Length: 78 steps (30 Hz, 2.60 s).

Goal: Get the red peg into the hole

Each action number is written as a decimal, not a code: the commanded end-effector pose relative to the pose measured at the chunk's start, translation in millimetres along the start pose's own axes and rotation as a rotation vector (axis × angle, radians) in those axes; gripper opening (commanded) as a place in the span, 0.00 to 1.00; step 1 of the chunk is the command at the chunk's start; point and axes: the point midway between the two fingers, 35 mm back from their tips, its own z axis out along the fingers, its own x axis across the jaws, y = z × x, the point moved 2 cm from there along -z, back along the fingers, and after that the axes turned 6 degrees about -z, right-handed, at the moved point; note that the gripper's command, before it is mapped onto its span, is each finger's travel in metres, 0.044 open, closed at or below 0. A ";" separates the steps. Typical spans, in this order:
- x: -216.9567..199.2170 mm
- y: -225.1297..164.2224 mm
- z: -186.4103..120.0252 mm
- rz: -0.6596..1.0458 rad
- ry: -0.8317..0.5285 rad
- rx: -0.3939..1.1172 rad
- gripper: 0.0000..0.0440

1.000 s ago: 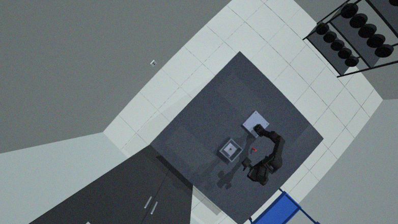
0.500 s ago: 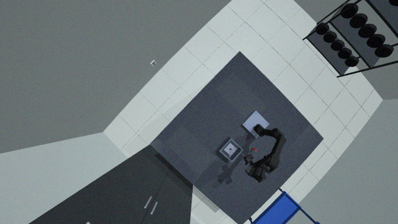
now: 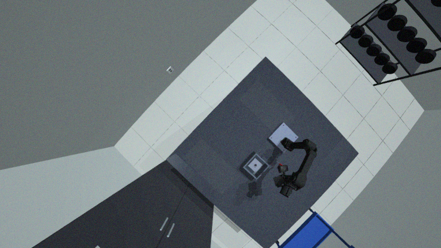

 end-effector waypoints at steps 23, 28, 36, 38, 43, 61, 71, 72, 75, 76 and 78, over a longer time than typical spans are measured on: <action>-58.7 -86.5 129.4 0.376 -0.377 0.051 1.00; -63.6 -90.8 153.6 0.393 -0.374 0.032 1.00; -70.9 -95.3 195.1 0.409 -0.325 0.003 1.00; -72.9 -96.3 205.1 0.414 -0.309 -0.003 1.00; -77.5 -98.6 223.9 0.435 -0.278 -0.015 0.99; -81.7 -101.9 227.9 0.474 -0.271 0.080 0.02; -74.1 -82.5 202.1 0.382 -0.221 -0.011 0.00; -73.2 -80.2 198.7 0.371 -0.217 -0.021 0.00; -70.1 -72.8 188.0 0.342 -0.202 -0.051 0.00; -68.9 -70.1 184.3 0.333 -0.197 -0.061 0.00; -66.4 -64.3 176.6 0.317 -0.187 -0.082 0.00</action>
